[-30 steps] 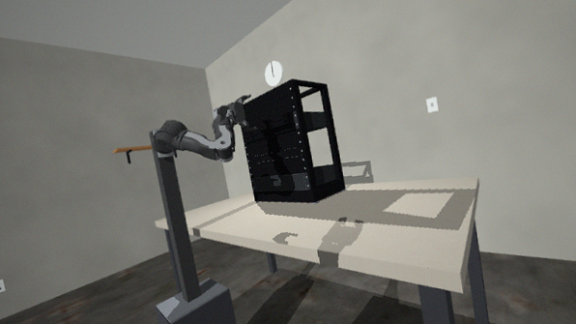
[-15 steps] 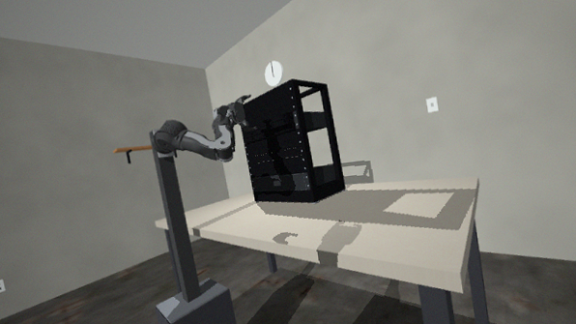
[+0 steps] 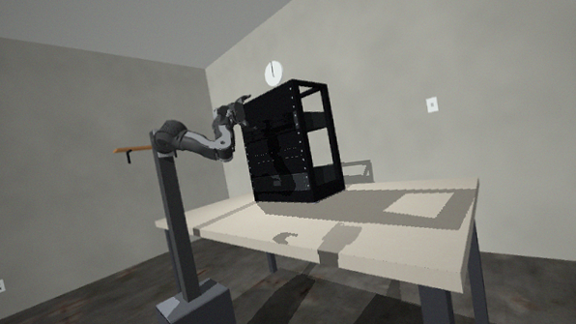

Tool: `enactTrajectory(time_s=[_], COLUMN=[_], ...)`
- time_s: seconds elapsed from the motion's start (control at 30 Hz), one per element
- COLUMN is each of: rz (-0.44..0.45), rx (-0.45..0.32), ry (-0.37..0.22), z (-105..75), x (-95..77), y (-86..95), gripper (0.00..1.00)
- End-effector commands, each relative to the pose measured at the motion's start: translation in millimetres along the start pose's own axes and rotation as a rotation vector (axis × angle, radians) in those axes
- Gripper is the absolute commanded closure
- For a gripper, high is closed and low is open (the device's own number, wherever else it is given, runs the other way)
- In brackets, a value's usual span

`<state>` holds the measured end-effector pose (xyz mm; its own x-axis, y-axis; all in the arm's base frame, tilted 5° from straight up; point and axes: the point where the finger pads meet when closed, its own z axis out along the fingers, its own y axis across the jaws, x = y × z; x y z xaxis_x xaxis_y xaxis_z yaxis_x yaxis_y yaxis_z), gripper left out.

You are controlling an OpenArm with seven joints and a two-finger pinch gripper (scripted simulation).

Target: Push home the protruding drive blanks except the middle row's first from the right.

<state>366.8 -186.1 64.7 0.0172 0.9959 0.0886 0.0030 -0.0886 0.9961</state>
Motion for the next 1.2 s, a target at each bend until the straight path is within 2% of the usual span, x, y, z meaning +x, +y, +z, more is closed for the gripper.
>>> enactTrajectory(time_s=[0.0,0.6,0.63,1.17], rz=[-0.003,-0.003,-0.003,-0.003], rx=[0.003,0.003,0.003,0.003], ry=[0.001,0.001,0.001,0.001], z=[-0.3,-0.3,-0.3,-0.3], x=[0.2,0.2,0.2,0.2], y=[0.0,0.0,0.0,0.0], gripper=[0.00,0.00,1.00,1.00])
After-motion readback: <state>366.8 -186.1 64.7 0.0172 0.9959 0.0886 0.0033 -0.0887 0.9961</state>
